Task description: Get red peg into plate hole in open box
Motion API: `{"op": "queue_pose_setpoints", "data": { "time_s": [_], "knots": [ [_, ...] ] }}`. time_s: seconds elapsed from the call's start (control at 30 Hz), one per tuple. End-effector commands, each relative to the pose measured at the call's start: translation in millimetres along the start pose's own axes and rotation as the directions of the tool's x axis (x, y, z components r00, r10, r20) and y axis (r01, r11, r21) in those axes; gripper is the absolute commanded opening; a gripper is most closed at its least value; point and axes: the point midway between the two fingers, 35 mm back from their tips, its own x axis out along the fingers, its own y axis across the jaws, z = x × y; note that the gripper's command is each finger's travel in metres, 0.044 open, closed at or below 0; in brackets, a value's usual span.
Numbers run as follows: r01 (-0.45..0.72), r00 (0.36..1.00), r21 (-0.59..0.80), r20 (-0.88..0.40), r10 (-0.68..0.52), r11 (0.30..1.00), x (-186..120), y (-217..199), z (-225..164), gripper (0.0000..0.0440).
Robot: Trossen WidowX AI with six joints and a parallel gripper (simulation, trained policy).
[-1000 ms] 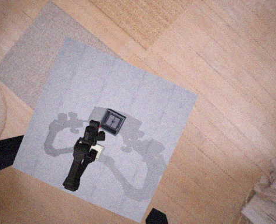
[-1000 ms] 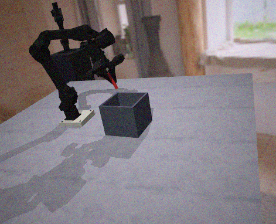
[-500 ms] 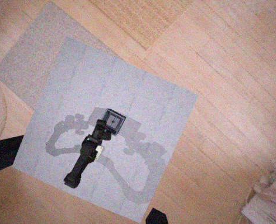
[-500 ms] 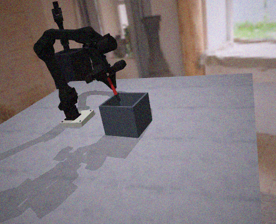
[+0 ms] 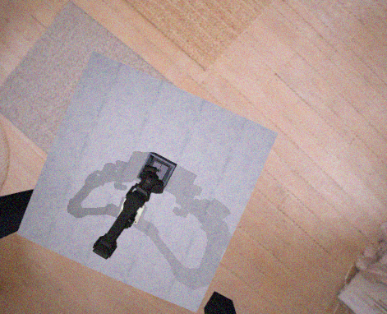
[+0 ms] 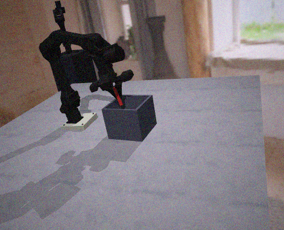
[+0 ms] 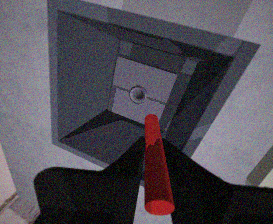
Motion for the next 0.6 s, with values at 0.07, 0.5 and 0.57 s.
{"op": "queue_pose_setpoints", "data": {
  "time_s": [0.07, 0.5, 0.57],
  "knots": [
    [0.013, 1.0, -0.012, -0.019, -0.013, 1.0, 15, 4, 6, 0.0],
    [0.016, 0.998, -0.045, -0.057, -0.019, 0.999, 46, 14, 10, 0.0],
    [0.017, 0.998, -0.055, -0.061, -0.02, 0.998, 51, 15, 10, 0.0]
  ]
}}
